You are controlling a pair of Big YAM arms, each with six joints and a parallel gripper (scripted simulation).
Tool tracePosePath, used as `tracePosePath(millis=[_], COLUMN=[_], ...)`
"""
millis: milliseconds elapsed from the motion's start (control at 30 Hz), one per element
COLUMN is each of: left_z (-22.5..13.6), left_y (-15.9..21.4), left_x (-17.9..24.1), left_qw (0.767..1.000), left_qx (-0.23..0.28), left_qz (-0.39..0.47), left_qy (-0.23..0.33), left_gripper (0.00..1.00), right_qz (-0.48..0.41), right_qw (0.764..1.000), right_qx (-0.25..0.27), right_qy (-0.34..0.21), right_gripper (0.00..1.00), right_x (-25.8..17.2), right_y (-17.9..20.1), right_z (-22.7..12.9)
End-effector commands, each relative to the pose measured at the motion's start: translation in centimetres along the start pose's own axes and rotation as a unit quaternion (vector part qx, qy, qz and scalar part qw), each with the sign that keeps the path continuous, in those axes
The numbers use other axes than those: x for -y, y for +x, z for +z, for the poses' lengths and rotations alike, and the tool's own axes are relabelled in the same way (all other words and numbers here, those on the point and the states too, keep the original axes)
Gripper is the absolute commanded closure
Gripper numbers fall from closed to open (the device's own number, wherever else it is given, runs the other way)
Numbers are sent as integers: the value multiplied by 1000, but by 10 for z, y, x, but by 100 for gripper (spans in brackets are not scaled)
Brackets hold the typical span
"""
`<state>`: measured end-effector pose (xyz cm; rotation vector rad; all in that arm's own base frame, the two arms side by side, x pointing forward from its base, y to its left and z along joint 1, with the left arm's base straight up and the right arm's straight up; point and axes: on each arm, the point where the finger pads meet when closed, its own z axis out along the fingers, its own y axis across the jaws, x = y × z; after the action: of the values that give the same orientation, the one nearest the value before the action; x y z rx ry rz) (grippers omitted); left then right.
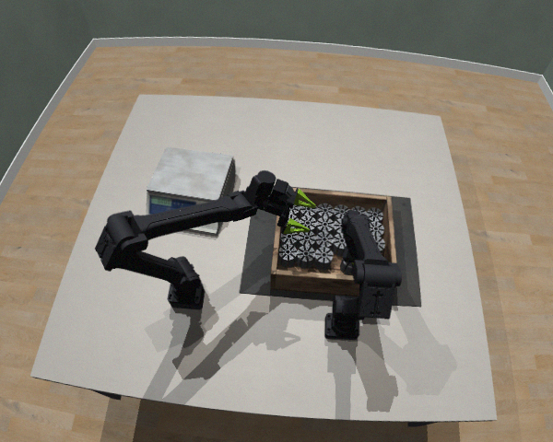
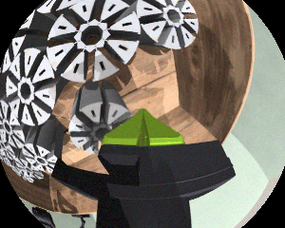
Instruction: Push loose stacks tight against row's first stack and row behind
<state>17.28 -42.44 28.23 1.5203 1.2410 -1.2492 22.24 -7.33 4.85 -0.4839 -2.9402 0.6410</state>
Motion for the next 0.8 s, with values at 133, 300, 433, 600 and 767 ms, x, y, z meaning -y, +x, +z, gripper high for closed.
tracePosePath(millis=[133, 300, 433, 600, 767], left_z=[-3, -5, -3, 14, 20], left_y=[-22, -19, -19, -18, -15], left_x=[-9, -8, -5, -7, -7], left_qw=[1000, 1000, 1000, 1000, 1000], left_qx=[18, 17, 17, -4, -14], left_qz=[21, 18, 18, 22, 21], left_qy=[-8, -9, -5, 1, 1], left_gripper=[0, 0, 0, 0, 0], right_qz=[10, 13, 16, 19, 20], right_qw=[1000, 1000, 1000, 999, 999], right_qx=[11, 13, 17, 21, 21], right_qy=[-14, -15, -16, -16, -17], right_gripper=[100, 100, 100, 100, 100], right_x=[14, 27, 46, 57, 57], right_y=[-3, -6, -11, -16, -16], right_z=[3, 7, 12, 14, 14])
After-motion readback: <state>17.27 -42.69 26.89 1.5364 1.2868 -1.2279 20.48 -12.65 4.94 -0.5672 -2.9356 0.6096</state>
